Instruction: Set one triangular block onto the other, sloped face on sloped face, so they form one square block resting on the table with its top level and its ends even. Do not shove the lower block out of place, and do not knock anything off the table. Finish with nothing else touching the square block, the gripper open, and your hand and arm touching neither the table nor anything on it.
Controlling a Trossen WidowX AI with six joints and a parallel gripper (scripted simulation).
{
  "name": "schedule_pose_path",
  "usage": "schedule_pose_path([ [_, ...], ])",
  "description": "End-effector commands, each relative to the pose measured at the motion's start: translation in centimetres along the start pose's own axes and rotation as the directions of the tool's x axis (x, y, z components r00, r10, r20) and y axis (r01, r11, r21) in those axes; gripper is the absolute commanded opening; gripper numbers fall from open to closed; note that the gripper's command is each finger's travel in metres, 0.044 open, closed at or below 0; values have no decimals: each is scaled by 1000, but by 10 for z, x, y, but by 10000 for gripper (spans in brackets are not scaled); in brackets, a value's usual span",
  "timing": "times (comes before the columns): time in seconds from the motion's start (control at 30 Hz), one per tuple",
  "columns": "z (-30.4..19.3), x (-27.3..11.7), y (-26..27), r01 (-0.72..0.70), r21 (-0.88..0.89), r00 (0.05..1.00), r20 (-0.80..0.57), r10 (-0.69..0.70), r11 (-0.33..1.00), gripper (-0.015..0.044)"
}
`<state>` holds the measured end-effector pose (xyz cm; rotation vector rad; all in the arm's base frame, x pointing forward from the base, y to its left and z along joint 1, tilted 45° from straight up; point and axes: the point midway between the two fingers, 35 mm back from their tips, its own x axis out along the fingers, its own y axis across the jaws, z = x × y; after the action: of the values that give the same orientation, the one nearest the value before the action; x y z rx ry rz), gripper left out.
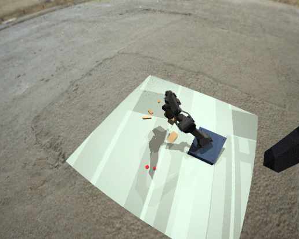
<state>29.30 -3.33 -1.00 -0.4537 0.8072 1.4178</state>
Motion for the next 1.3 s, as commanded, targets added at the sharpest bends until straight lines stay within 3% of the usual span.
schedule_pose_path([
  [0.0, 15, -5, 7, 2, 2, 1000, 0, -2, 1000, 0],
  [0.93, 125, -32, 72, -9, 12, 1000, 20, 9, 1000, 0],
  [1.27, 122, -12, 74, -10, 12, 1000, 19, 10, 1000, 0],
])
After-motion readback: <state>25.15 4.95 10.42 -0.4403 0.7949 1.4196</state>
